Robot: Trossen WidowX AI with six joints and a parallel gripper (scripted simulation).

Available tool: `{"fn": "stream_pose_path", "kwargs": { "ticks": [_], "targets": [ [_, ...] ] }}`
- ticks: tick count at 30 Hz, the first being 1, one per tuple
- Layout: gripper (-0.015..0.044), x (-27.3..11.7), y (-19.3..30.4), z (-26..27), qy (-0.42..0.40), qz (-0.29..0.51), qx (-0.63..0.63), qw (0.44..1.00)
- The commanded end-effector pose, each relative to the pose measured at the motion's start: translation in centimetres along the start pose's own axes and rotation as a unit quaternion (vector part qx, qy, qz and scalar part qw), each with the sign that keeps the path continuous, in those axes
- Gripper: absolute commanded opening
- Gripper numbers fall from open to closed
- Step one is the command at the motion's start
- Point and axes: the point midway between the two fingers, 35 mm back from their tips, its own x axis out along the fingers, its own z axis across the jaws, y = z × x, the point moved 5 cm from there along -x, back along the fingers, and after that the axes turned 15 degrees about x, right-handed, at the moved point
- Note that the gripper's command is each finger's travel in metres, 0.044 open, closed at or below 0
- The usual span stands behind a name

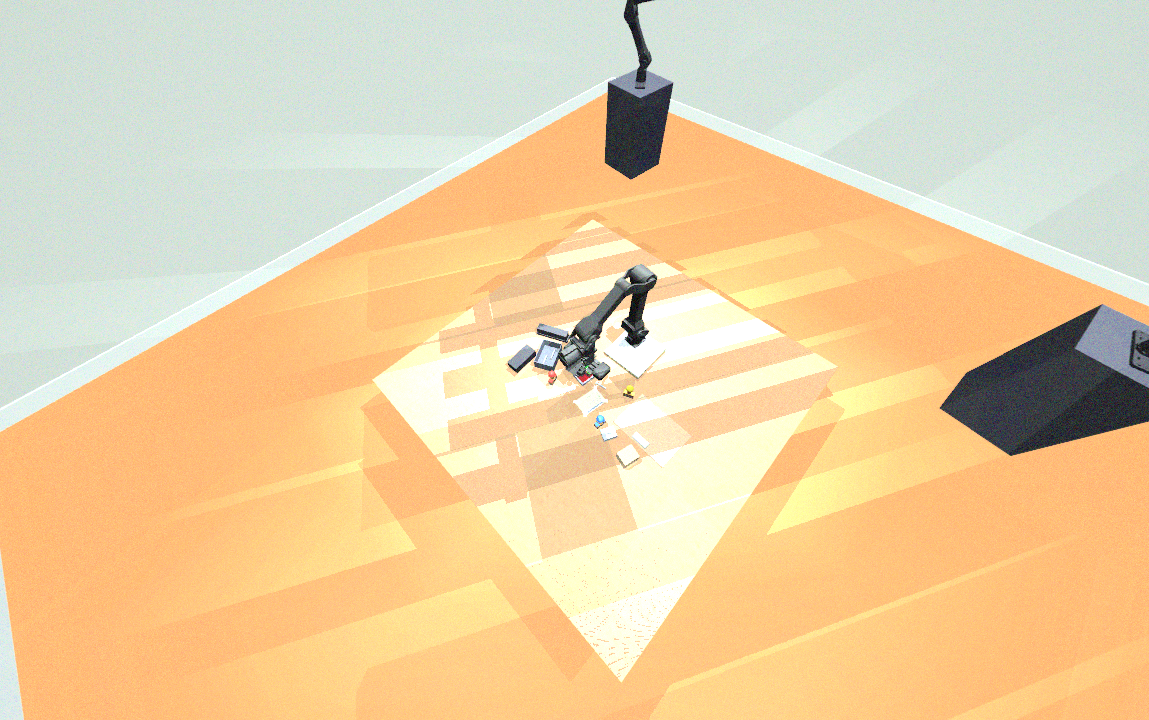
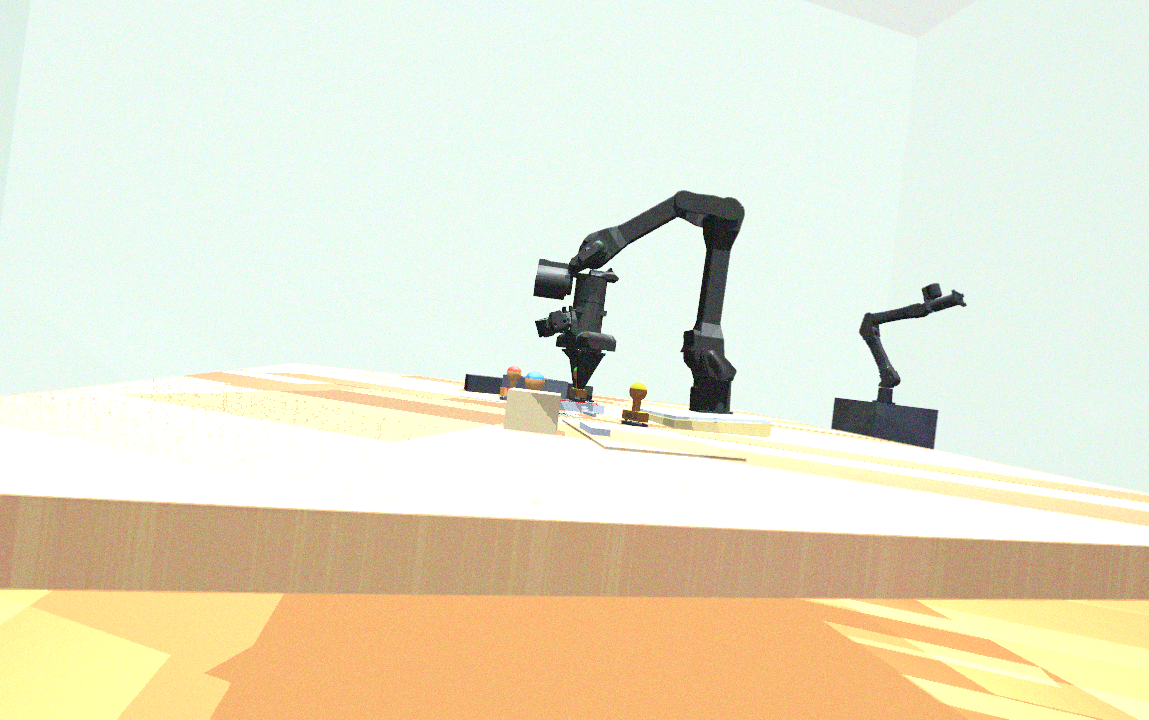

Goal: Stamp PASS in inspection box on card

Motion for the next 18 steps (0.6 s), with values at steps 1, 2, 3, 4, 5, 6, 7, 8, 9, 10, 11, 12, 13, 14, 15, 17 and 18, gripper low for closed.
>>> {"fn": "stream_pose_path", "kwargs": {
  "ticks": [1, 2, 3, 4, 5, 6, 7, 8, 9, 10, 11, 12, 13, 14, 15, 17, 18],
  "targets": [
    [0.0, 0.18, 0.04, -0.02, 0.001, 0.001, -0.001, 1.0],
    [0.0, 0.18, 0.04, -0.02, 0.001, 0.001, -0.001, 1.0],
    [0.0, 0.21, 0.04, -0.02, 0.001, 0.001, -0.001, 1.0],
    [0.0, 0.23, 0.04, -0.02, 0.001, 0.001, -0.001, 1.0],
    [0.0, 0.27, 0.04, -0.02, 0.001, 0.001, -0.001, 1.0],
    [0.0, 0.28, 0.04, -0.02, 0.001, 0.001, -0.001, 1.0],
    [0.0, 0.28, 0.04, -0.02, 0.001, 0.001, -0.001, 1.0],
    [0.0, 0.31, 0.04, -0.02, 0.001, 0.001, -0.001, 1.0],
    [0.0, 0.34, 0.04, -0.02, 0.001, 0.001, -0.001, 1.0],
    [0.0, 0.37, 0.04, -0.02, 0.001, 0.001, -0.001, 1.0],
    [0.0, 0.39, 0.04, -0.02, 0.001, 0.001, -0.001, 1.0],
    [0.0, 0.39, 0.04, -0.02, 0.001, 0.001, -0.001, 1.0],
    [0.0, 0.41, 0.04, -0.02, 0.001, 0.001, -0.001, 1.0],
    [0.0, 0.44, 0.04, -0.02, 0.001, 0.001, -0.001, 1.0],
    [0.0, 0.47, 0.05, -0.02, 0.001, 0.001, -0.001, 1.0],
    [0.0, 0.49, 0.05, -0.02, 0.001, 0.001, -0.001, 1.0],
    [0.0, 0.49, 0.05, -0.02, 0.001, 0.001, -0.001, 1.0]
  ]
}}
